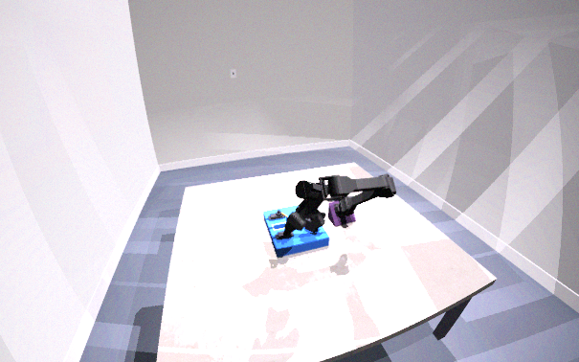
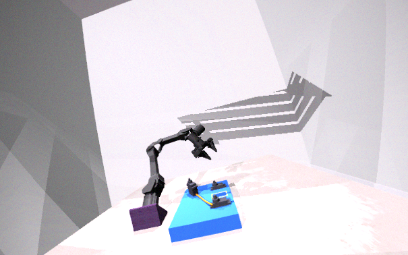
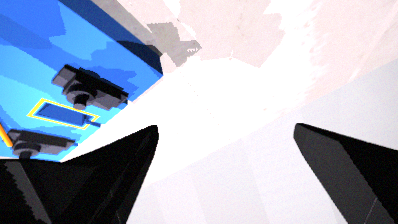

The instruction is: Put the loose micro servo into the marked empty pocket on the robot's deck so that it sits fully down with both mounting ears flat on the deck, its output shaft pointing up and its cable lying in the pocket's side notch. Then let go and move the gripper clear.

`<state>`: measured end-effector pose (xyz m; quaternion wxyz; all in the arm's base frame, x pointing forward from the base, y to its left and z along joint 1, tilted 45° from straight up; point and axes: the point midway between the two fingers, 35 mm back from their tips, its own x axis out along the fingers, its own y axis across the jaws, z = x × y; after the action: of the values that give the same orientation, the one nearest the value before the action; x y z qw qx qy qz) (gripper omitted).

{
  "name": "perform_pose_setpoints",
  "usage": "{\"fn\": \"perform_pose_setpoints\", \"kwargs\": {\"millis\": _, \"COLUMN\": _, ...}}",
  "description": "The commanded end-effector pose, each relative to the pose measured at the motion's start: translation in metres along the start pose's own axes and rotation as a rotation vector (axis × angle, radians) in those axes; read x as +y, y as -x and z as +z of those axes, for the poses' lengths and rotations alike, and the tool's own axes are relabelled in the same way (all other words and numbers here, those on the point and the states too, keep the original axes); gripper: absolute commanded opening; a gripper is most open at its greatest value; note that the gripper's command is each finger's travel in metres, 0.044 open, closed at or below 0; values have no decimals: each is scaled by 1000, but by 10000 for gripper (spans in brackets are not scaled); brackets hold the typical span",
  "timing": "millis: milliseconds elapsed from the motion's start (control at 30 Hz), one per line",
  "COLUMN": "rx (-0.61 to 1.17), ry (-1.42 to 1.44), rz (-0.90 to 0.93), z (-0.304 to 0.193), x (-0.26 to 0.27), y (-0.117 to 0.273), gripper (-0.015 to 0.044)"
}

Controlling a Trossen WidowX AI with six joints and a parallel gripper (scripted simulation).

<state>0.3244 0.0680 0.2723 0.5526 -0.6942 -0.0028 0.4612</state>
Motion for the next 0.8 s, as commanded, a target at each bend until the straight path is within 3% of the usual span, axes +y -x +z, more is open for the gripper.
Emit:
{"fn": "perform_pose_setpoints", "kwargs": {"millis": 0, "rx": -40, "ry": -26, "rz": 117, "z": -14, "x": 40, "y": -9, "gripper": 440}}
{"fn": "perform_pose_setpoints", "kwargs": {"millis": 367, "rx": -255, "ry": -151, "rz": 371, "z": -20, "x": 150, "y": -2, "gripper": 440}}
{"fn": "perform_pose_setpoints", "kwargs": {"millis": 767, "rx": -524, "ry": -298, "rz": 397, "z": 2, "x": 205, "y": 23, "gripper": 440}}
